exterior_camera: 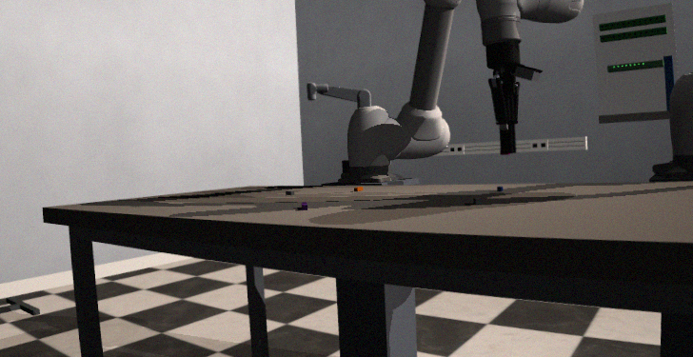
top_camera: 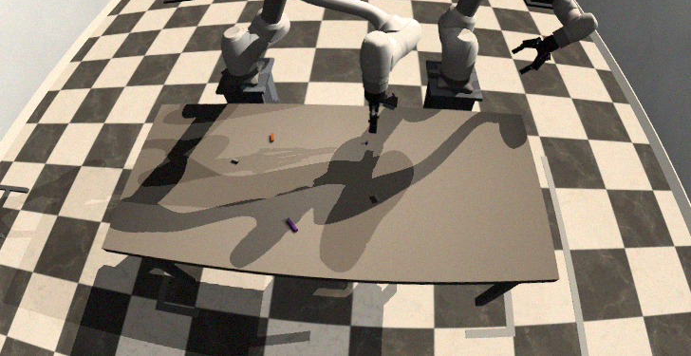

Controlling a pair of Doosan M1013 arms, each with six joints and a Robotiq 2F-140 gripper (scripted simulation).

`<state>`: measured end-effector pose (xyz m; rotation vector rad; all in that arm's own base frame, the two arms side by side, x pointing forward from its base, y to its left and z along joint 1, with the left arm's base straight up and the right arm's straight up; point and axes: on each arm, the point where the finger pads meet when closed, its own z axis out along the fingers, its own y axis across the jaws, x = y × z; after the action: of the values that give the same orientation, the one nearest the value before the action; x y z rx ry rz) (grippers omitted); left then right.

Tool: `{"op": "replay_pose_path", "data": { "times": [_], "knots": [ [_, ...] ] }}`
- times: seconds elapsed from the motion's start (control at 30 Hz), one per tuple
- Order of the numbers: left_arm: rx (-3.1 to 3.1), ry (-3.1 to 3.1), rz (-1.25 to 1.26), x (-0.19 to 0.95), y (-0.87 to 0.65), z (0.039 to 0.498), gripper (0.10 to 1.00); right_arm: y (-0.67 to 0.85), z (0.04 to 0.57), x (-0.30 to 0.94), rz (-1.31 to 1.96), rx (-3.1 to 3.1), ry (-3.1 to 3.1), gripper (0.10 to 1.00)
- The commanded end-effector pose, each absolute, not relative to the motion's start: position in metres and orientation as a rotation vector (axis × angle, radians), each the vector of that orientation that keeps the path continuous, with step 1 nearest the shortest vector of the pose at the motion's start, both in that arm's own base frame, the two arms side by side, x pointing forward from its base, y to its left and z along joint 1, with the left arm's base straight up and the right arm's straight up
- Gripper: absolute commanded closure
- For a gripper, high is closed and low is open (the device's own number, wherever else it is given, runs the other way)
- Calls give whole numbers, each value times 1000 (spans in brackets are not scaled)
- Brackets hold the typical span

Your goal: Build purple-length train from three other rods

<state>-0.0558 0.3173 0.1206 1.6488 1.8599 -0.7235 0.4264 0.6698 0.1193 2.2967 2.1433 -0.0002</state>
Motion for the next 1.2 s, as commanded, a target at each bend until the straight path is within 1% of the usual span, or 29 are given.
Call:
{"op": "replay_pose_path", "data": {
  "times": [0.0, 0.53, 1.17],
  "knots": [
    [1650, 1861, -723, -56, 318, 121, 98, 671, 105, 427, 2, 2297, 2144, 974],
    [1650, 1861, -723, -56, 318, 121, 98, 672, 54, 427, 2, 2297, 2144, 974],
    [1650, 1861, -723, -56, 318, 121, 98, 672, 49, 427, 2, 2297, 2144, 974]
  ]
}}
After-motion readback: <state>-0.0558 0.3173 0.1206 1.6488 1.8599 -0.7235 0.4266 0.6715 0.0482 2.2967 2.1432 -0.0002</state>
